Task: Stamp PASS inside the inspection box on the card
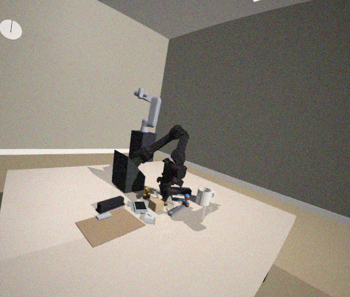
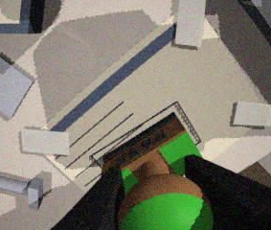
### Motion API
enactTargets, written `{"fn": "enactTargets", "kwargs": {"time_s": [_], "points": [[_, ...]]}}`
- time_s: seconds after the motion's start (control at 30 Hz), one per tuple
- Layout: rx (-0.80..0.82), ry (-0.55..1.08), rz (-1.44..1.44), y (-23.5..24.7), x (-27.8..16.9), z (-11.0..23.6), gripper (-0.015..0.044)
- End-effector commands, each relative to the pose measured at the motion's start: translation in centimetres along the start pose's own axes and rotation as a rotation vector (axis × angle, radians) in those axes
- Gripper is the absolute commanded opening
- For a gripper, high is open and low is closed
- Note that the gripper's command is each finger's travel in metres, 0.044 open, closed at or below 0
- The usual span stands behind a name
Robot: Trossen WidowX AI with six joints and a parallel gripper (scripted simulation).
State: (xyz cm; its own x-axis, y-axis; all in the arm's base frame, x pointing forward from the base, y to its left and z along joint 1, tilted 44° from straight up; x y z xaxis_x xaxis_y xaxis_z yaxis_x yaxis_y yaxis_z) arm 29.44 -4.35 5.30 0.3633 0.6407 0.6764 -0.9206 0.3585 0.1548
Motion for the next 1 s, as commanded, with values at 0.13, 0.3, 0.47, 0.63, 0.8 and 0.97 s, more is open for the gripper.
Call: {"fn": "enactTargets", "kwargs": {"time_s": [0.13,0.3,0.47,0.63,0.8,0.97], "points": [[0.003,-0.004,-0.002,-0.01,0.0,-0.26,0.0],[0.003,-0.004,-0.002,-0.01,0.0,-0.28,0.0],[0.003,-0.004,-0.002,-0.01,0.0,-0.28,0.0],[0.003,-0.004,-0.002,-0.01,0.0,-0.28,0.0],[0.003,-0.004,-0.002,-0.01,0.0,-0.25,0.0],[0.003,-0.004,-0.002,-0.01,0.0,-0.01,0.0]]}}
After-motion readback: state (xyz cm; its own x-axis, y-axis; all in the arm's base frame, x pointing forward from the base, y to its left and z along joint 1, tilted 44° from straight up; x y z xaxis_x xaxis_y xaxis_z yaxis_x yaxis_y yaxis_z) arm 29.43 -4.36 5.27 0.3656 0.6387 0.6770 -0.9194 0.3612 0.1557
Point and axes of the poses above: the point midway between the two fingers, 35 mm back from their tips, its own z axis back along the fingers, its own y axis across the jaws, x = y × z, the point moved 10 cm from there along z, back along the fingers, and after that the axes turned 9 degrees about z, right-handed, at the moved point
